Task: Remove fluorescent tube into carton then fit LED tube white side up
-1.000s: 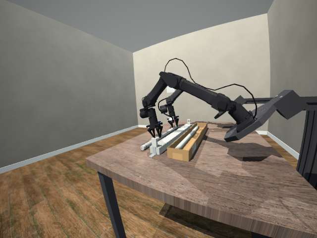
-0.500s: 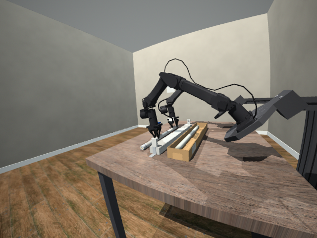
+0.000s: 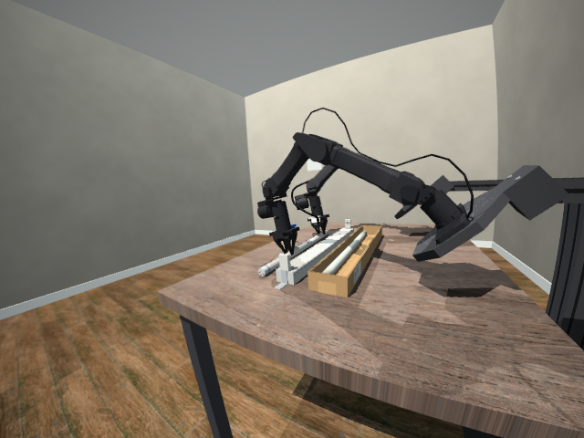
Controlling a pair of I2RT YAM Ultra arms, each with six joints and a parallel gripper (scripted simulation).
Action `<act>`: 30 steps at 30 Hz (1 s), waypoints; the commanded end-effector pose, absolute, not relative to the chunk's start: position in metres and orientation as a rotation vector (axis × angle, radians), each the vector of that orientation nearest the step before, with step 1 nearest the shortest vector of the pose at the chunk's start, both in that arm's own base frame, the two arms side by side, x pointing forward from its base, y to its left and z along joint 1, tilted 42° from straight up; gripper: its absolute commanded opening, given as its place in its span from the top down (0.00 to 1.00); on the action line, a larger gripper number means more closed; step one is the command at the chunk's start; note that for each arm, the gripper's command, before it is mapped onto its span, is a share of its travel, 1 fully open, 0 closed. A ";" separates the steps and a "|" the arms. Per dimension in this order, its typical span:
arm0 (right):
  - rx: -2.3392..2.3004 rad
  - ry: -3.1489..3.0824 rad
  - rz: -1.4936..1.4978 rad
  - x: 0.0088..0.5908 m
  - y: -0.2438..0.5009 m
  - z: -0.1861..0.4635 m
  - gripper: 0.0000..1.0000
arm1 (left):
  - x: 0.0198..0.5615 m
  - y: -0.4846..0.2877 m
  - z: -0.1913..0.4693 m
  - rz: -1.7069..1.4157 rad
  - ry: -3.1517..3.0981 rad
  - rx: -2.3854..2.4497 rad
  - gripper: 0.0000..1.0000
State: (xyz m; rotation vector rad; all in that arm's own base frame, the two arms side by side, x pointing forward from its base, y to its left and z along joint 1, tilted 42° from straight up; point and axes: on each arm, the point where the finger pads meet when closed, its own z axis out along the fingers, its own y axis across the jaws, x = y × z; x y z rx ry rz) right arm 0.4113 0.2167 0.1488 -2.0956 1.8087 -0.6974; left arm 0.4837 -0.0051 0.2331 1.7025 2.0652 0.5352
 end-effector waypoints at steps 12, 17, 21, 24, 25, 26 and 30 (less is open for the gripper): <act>-2.068 1.750 -0.673 0.408 0.233 0.170 0.89 | 0.479 -0.006 0.250 0.550 2.030 1.685 0.89; -2.068 1.750 -0.673 0.408 0.233 0.170 0.89 | 0.479 -0.006 0.250 0.550 2.030 1.685 0.89; -2.066 1.754 -0.672 0.406 0.231 0.173 0.89 | 0.476 -0.007 0.247 0.540 2.039 1.693 0.89; -2.067 1.760 -0.672 0.404 0.231 0.173 0.89 | 0.472 -0.009 0.242 0.522 2.054 1.701 0.89; -2.069 1.761 -0.672 0.403 0.230 0.173 0.89 | 0.475 -0.010 0.250 0.535 2.039 1.687 0.89; -2.070 1.762 -0.672 0.402 0.230 0.173 0.89 | 0.475 -0.012 0.253 0.540 2.030 1.688 0.89; -2.075 1.767 -0.688 0.399 0.228 0.173 0.89 | 0.471 -0.014 0.252 0.530 2.038 1.692 0.89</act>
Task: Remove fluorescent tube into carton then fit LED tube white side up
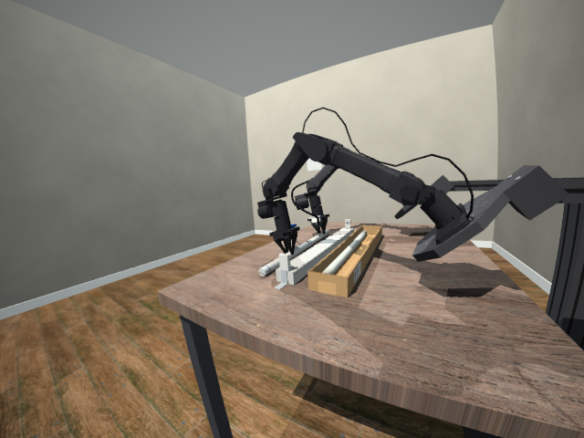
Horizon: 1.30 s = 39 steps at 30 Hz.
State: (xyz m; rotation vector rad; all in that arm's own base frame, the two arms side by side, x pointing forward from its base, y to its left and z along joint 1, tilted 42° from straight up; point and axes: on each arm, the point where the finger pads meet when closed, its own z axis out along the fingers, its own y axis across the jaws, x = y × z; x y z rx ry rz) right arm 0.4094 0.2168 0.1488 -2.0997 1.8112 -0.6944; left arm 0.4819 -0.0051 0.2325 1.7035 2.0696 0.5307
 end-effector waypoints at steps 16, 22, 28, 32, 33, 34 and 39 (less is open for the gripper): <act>-2.051 1.743 -0.680 0.395 0.233 0.189 0.89 | 0.467 -0.015 0.272 0.563 2.005 1.669 0.89; -2.051 1.749 -0.693 0.394 0.231 0.191 0.89 | 0.465 -0.014 0.273 0.562 2.014 1.667 0.89; -2.049 1.749 -0.707 0.391 0.230 0.195 0.89 | 0.460 -0.014 0.270 0.557 2.028 1.676 0.89; -2.054 1.749 -0.696 0.389 0.231 0.195 0.89 | 0.456 -0.015 0.263 0.534 2.040 1.690 0.89; -2.055 1.747 -0.691 0.388 0.232 0.195 0.89 | 0.455 -0.015 0.261 0.531 2.043 1.693 0.89; -2.055 1.745 -0.687 0.388 0.233 0.196 0.89 | 0.454 -0.015 0.260 0.529 2.046 1.695 0.89; -2.058 1.732 -0.685 0.388 0.234 0.198 0.89 | 0.459 -0.016 0.279 0.565 2.002 1.672 0.89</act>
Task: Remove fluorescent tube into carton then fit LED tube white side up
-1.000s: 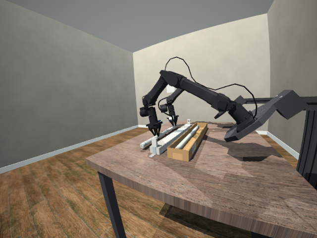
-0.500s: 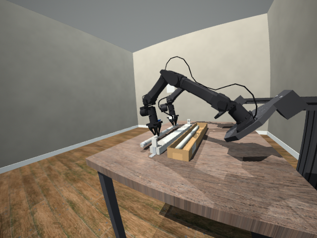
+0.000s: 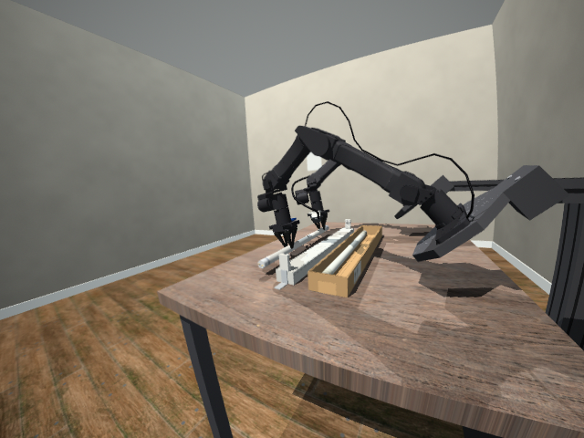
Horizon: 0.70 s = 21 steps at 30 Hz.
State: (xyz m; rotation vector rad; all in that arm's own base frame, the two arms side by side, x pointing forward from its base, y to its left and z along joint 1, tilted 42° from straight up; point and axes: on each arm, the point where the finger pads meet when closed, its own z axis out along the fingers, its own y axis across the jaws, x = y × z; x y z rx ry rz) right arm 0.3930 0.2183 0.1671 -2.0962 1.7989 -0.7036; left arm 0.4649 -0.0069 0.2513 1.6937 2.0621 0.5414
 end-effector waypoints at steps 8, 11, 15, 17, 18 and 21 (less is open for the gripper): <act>-2.095 1.742 -0.711 0.383 0.227 0.176 0.89 | 0.460 -0.015 0.265 0.564 2.019 1.681 0.89; -2.081 1.734 -0.706 0.385 0.229 0.180 0.89 | 0.461 -0.016 0.269 0.567 2.007 1.668 0.89; -2.055 1.723 -0.690 0.388 0.235 0.190 0.89 | 0.460 -0.016 0.280 0.574 1.994 1.666 0.89; -2.101 1.738 -0.691 0.381 0.229 0.173 0.89 | 0.463 -0.016 0.278 0.580 1.989 1.659 0.89; -2.080 1.728 -0.693 0.385 0.232 0.181 0.89 | 0.459 -0.016 0.262 0.555 2.016 1.682 0.89; -2.068 1.725 -0.692 0.386 0.233 0.186 0.89 | 0.459 -0.016 0.271 0.563 2.007 1.675 0.89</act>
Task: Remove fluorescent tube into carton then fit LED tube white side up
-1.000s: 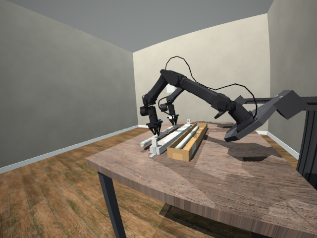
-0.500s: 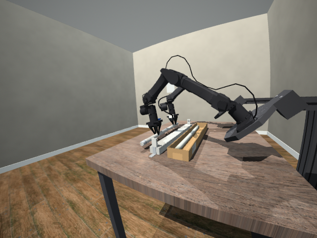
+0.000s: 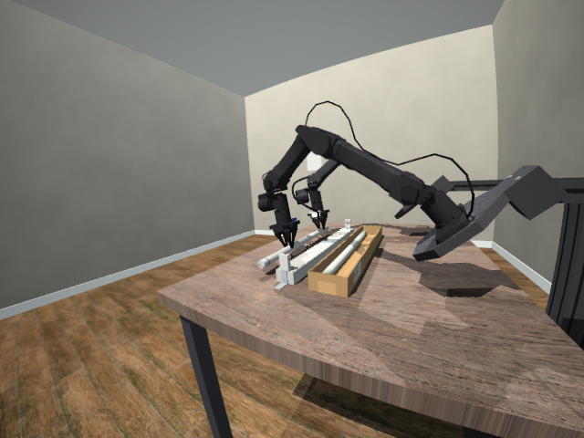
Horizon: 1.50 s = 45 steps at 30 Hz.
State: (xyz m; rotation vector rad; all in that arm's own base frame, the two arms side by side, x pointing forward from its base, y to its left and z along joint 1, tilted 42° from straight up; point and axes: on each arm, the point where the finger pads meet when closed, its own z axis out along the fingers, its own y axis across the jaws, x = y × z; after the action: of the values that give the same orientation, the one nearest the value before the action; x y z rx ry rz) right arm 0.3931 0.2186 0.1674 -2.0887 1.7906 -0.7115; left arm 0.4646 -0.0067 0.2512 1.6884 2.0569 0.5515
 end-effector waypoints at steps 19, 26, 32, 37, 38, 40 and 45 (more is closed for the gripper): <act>-2.073 1.719 -0.728 0.384 0.227 0.177 0.89 | 0.459 -0.015 0.266 0.586 1.989 1.673 0.89; -2.041 1.699 -0.716 0.386 0.233 0.196 0.89 | 0.458 -0.015 0.281 0.604 1.973 1.654 0.89; -2.011 1.683 -0.719 0.391 0.238 0.200 0.89 | 0.463 -0.015 0.284 0.619 1.959 1.638 0.89; -2.054 1.700 -0.738 0.385 0.230 0.177 0.89 | 0.461 -0.015 0.266 0.611 1.979 1.652 0.89; -2.042 1.697 -0.751 0.387 0.230 0.180 0.89 | 0.461 -0.014 0.267 0.620 1.978 1.650 0.89; -2.040 1.693 -0.748 0.385 0.228 0.180 0.89 | 0.461 -0.013 0.269 0.631 1.979 1.634 0.89; -2.005 1.672 -0.730 0.391 0.237 0.199 0.89 | 0.460 -0.015 0.283 0.624 1.961 1.631 0.89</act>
State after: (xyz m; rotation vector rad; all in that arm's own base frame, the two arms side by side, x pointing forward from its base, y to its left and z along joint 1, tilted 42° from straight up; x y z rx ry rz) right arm 0.3919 0.2182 0.1662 -2.0602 1.7548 -0.7483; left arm 0.4638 -0.0071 0.2494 1.6640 2.0283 0.5935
